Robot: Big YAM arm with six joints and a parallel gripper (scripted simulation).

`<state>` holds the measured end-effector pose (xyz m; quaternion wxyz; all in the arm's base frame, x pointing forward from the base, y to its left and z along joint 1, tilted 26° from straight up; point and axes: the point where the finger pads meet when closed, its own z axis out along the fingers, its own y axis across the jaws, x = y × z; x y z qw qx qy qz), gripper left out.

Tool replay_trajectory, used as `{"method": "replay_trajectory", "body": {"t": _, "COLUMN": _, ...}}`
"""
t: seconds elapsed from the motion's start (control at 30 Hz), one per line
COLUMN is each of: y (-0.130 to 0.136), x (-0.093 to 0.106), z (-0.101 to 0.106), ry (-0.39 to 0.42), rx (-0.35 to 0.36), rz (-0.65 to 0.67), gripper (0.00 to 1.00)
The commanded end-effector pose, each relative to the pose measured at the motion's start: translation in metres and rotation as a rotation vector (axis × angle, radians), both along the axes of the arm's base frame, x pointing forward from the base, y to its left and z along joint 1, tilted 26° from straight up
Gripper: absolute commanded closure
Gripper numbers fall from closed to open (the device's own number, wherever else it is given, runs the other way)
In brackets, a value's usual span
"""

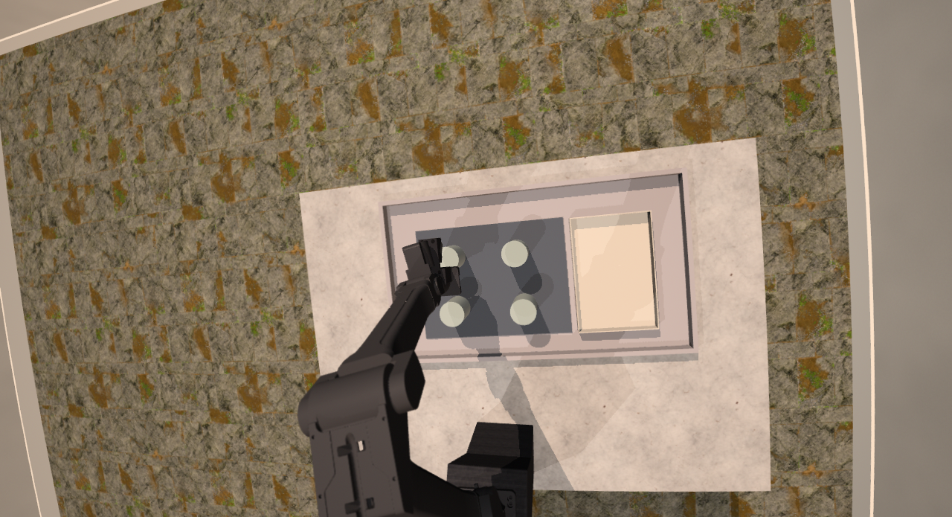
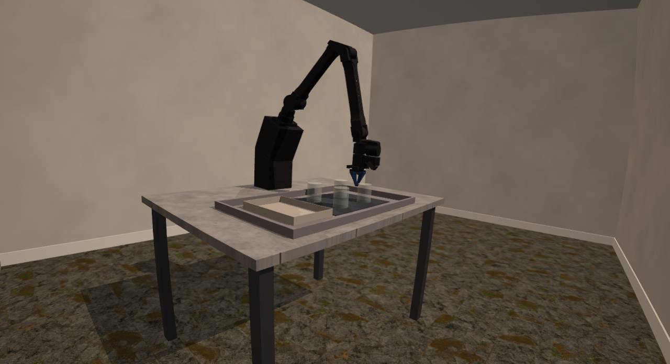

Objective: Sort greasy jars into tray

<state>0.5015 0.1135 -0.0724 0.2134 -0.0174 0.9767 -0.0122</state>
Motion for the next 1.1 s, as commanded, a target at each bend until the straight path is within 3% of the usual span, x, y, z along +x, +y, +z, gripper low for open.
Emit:
{"method": "replay_trajectory", "body": {"t": 0.0, "y": -0.0015, "x": 0.0098, "z": 0.0111, "ry": -0.019, "rx": 0.005, "rz": -0.002, "gripper": 1.0}}
{"method": "replay_trajectory", "body": {"t": 1.07, "y": -0.0014, "x": 0.0133, "z": 0.0128, "ry": -0.019, "rx": 0.005, "rz": -0.002, "gripper": 1.0}}
